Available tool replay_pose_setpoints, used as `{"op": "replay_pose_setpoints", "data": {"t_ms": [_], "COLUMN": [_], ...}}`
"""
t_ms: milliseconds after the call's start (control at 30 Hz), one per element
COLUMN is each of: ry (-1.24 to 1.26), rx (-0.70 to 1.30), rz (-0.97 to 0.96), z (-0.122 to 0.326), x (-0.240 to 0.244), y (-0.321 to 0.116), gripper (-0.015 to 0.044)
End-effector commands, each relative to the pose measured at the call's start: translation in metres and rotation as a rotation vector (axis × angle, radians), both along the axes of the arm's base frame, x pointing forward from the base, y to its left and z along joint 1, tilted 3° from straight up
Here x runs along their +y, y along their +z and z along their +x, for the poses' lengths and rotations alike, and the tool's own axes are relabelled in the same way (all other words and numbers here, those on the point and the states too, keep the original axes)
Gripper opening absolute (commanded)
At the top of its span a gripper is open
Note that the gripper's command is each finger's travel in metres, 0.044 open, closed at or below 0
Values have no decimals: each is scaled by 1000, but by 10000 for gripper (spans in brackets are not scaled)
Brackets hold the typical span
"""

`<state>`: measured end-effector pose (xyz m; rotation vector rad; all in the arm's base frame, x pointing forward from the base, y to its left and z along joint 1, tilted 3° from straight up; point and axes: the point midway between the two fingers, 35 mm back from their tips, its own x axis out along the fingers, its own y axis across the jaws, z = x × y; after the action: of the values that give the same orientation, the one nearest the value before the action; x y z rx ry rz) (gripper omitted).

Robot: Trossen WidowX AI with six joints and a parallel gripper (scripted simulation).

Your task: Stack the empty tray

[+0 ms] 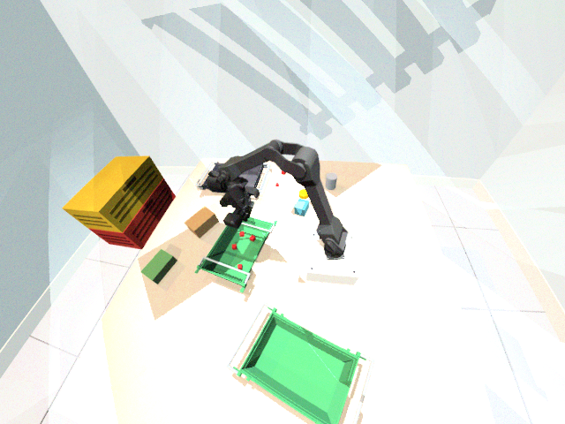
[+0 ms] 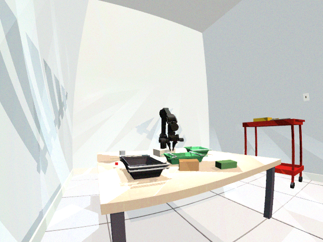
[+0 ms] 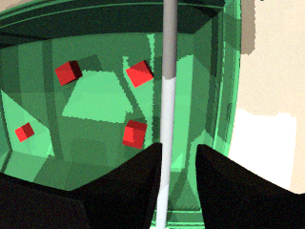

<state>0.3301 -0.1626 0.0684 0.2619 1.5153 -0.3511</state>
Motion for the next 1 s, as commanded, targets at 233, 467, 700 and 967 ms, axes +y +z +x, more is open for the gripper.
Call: {"op": "replay_pose_setpoints", "data": {"t_ms": [233, 467, 700, 967], "ry": [0, 0, 0, 0], "rx": [2, 0, 0, 0], "rz": [1, 0, 0, 0], "z": [-1, 0, 0, 0], "x": [0, 0, 0, 0], "y": [-1, 0, 0, 0], "gripper": [0, 0, 0, 0]}}
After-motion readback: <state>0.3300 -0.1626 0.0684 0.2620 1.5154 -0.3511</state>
